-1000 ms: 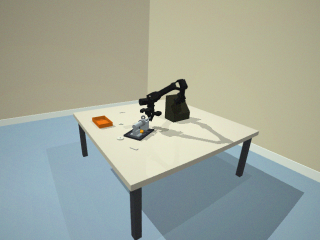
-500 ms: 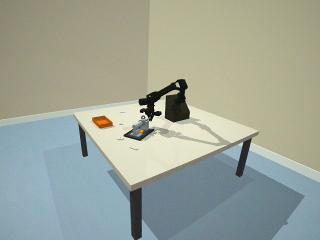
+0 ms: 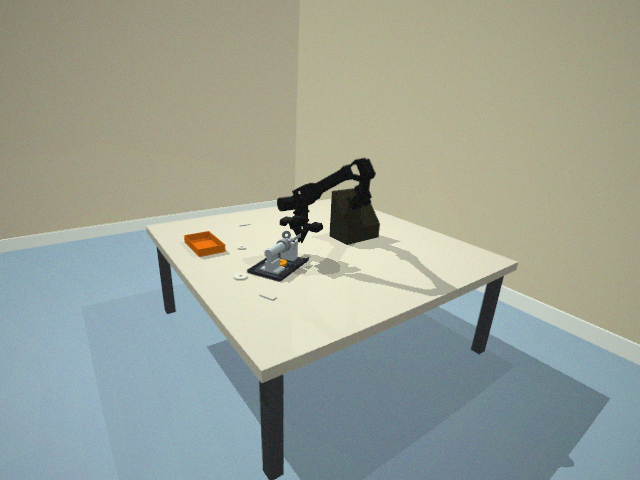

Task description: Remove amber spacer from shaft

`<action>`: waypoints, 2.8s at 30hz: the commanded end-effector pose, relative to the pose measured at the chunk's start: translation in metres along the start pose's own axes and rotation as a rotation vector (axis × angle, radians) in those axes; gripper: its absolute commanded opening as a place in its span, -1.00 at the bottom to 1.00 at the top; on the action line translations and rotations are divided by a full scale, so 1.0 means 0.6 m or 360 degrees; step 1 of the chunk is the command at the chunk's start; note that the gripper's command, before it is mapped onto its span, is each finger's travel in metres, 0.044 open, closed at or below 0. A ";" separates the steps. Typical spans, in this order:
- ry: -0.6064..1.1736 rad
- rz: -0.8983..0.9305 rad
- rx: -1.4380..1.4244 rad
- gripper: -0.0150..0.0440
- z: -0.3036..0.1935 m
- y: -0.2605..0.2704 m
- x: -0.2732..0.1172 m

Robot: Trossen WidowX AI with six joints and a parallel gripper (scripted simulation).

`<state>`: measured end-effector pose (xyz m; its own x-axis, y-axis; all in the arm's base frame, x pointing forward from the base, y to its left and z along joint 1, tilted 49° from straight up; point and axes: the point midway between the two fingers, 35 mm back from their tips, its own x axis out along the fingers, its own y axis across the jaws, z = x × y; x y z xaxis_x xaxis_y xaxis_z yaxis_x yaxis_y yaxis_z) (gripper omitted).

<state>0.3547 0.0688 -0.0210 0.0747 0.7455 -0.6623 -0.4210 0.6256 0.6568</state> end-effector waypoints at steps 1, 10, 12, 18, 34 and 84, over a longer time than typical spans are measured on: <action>-0.0009 0.0004 -0.0005 -0.49 0.006 0.000 -0.001; -0.0010 0.0004 -0.0006 -0.49 0.012 0.000 -0.001; -0.0010 0.0004 -0.0006 -0.49 0.013 0.000 -0.001; -0.0010 0.0004 -0.0006 -0.49 0.017 0.000 -0.001; -0.0010 0.0004 -0.0006 -0.49 0.027 0.000 -0.002; -0.0011 0.0004 -0.0007 -0.49 0.058 0.001 -0.002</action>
<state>0.3815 0.0757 -0.0100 0.0726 0.7442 -0.6640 -0.4214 0.6263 0.6558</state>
